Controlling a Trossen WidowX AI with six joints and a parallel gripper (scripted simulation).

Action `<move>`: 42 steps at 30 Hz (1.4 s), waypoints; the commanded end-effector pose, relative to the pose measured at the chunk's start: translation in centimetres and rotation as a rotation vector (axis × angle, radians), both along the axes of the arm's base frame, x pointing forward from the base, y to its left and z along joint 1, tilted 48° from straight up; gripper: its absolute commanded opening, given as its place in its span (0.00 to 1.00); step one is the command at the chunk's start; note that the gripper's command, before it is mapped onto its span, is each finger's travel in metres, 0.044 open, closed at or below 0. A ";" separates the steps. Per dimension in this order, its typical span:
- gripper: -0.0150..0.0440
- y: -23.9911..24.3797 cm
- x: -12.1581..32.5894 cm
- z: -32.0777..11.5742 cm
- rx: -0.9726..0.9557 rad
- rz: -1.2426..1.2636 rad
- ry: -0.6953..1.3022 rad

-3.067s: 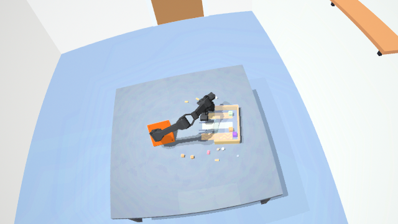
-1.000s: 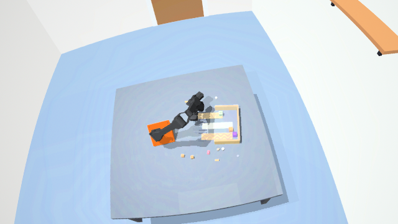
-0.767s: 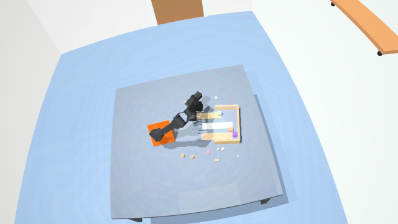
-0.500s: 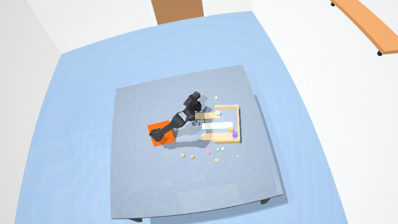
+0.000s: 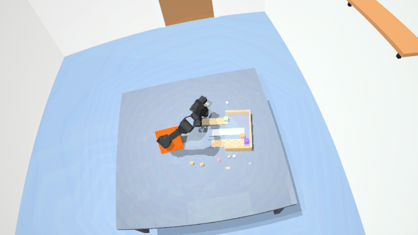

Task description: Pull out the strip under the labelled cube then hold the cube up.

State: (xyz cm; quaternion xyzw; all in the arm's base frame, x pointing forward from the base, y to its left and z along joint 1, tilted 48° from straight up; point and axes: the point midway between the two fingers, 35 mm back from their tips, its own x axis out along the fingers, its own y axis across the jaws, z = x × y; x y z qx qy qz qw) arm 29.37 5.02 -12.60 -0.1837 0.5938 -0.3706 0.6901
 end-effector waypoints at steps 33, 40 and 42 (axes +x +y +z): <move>0.25 0.6 -5.7 -1.4 -0.002 -0.010 0.023; 0.25 3.6 -4.7 1.0 0.002 -0.006 0.019; 0.25 4.2 -4.8 1.6 0.000 -0.010 0.023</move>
